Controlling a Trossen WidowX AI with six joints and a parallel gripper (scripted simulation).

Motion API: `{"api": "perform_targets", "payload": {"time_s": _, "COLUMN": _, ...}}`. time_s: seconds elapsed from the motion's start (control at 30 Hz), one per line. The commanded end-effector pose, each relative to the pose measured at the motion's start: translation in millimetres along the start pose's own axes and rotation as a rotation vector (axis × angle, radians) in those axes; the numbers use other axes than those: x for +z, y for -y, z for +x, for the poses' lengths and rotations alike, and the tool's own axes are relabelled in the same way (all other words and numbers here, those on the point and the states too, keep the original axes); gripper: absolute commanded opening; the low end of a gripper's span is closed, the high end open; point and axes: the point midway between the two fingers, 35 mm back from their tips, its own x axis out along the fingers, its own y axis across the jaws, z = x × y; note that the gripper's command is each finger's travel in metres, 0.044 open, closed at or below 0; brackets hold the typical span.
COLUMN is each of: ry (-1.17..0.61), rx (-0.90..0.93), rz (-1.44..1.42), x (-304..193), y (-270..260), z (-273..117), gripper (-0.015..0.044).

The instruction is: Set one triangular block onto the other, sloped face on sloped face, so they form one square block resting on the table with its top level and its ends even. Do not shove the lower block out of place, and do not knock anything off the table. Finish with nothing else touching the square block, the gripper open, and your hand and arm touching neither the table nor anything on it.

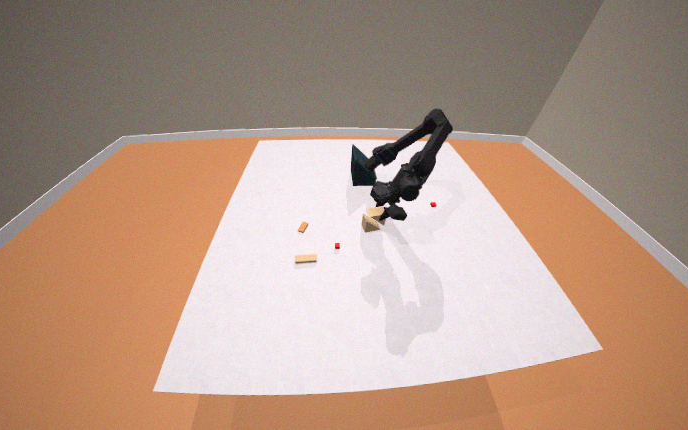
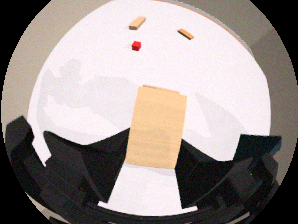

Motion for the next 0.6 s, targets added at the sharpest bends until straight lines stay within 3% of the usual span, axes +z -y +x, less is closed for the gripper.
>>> {"api": "perform_targets", "payload": {"time_s": 0.0, "ry": -0.004, "rx": -0.001, "rz": 0.004, "x": 0, "y": 0, "z": 3, "gripper": 0.0}}
{"api": "perform_targets", "payload": {"time_s": 0.57, "ry": -0.004, "rx": 0.0, "rz": 0.003, "x": 0, "y": 0, "z": 14, "gripper": 0.0}}
